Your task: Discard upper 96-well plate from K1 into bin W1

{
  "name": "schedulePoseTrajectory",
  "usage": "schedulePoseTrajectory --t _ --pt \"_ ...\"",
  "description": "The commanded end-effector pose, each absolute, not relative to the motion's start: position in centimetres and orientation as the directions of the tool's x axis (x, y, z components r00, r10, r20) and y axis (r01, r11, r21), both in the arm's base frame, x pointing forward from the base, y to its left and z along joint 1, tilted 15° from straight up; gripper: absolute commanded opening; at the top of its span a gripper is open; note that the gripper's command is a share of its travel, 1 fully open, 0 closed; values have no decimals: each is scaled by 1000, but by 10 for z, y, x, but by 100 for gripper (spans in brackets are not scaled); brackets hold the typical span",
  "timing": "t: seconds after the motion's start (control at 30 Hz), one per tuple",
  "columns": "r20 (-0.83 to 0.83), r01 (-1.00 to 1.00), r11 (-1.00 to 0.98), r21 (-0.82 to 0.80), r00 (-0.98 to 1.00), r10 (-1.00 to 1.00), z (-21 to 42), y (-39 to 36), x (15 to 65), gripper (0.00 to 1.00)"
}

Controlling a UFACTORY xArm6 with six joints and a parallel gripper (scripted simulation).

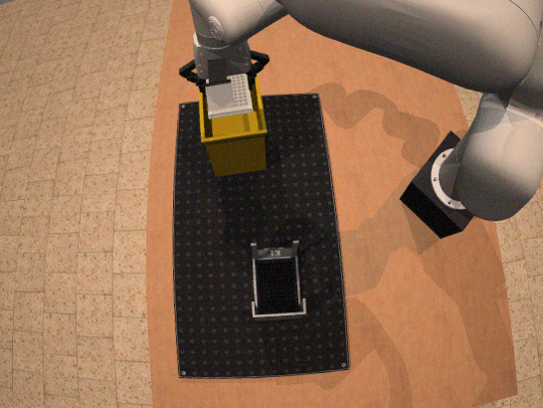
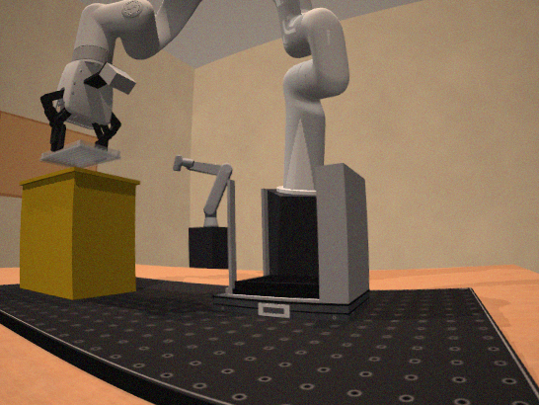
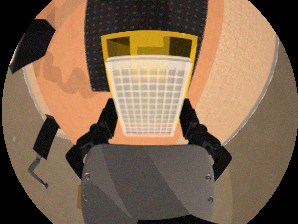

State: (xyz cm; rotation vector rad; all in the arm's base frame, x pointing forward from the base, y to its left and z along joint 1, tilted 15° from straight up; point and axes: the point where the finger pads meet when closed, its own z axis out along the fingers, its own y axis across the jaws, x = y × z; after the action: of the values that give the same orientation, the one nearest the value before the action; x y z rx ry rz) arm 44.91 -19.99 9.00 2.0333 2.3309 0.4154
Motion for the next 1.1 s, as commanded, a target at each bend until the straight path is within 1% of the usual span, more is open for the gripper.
schedulePoseTrajectory --t 0.0,1.07 --pt "156 970 116 215 -151 976 85 -199 451 0" --pt "156 970 116 215 -151 976 78 -198 453 0"
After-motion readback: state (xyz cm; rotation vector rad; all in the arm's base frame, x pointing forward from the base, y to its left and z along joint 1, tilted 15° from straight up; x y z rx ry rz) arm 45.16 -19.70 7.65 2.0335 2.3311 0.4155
